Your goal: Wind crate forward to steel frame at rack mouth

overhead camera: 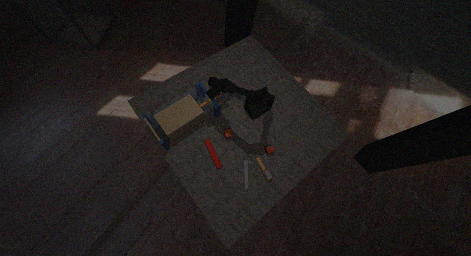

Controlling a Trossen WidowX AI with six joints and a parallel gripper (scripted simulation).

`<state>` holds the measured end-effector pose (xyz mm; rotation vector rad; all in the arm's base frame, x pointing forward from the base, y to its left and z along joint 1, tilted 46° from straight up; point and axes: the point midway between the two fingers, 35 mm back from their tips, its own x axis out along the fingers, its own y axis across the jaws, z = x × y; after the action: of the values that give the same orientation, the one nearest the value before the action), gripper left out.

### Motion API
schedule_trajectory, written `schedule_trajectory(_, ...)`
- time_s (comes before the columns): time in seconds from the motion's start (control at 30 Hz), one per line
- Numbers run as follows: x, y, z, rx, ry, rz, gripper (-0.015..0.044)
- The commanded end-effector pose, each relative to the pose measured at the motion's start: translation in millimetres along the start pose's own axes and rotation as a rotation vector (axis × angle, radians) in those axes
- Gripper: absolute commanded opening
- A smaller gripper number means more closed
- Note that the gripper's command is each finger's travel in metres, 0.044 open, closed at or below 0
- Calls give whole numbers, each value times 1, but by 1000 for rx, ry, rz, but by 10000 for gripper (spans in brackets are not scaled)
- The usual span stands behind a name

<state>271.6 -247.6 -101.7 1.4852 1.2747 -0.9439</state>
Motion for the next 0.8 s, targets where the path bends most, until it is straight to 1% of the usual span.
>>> schedule_trajectory(0.0, 9, -3, -23, 1, 54, -18, 0)
schedule_trajectory(0.77, -5, -12, -48, 2, 56, -19, 0)
